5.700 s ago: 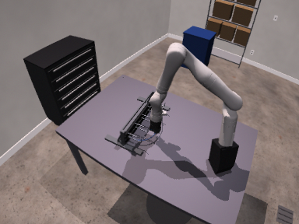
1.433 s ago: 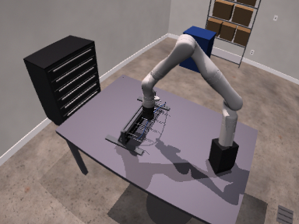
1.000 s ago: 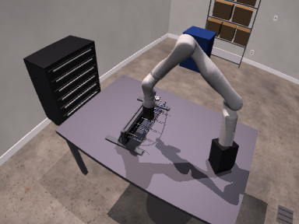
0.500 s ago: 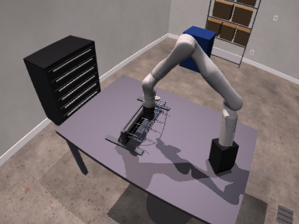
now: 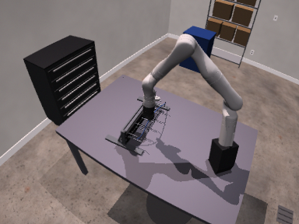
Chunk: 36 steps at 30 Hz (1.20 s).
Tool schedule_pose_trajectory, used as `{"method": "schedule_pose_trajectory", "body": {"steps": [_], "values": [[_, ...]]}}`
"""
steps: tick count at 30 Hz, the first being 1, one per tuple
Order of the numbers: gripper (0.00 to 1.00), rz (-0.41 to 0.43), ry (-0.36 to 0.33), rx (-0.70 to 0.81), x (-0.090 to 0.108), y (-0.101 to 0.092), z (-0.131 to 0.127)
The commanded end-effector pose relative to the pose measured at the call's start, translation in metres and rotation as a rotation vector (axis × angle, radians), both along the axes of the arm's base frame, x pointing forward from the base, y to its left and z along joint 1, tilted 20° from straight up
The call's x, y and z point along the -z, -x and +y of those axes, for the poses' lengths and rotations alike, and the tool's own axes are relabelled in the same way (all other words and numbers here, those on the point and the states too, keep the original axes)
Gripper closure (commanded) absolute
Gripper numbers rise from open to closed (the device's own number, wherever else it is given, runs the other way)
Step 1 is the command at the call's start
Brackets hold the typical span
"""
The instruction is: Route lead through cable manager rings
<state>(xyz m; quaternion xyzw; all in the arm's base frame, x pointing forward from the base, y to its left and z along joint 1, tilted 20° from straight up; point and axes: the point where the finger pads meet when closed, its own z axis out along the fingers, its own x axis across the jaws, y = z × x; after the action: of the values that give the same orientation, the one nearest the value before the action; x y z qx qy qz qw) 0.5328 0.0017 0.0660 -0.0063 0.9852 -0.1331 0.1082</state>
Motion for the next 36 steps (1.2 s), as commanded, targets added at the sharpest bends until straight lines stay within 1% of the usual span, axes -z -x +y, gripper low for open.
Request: {"method": "schedule_pose_trajectory", "body": {"steps": [1, 21, 36], "values": [[1.00, -0.003, -0.001, 0.000, -0.0013, -0.0008, 0.0001], [1.00, -0.003, -0.001, 0.000, -0.0006, -0.0009, 0.0000], [1.00, -0.003, -0.001, 0.000, 0.0047, -0.0022, -0.0015]]}}
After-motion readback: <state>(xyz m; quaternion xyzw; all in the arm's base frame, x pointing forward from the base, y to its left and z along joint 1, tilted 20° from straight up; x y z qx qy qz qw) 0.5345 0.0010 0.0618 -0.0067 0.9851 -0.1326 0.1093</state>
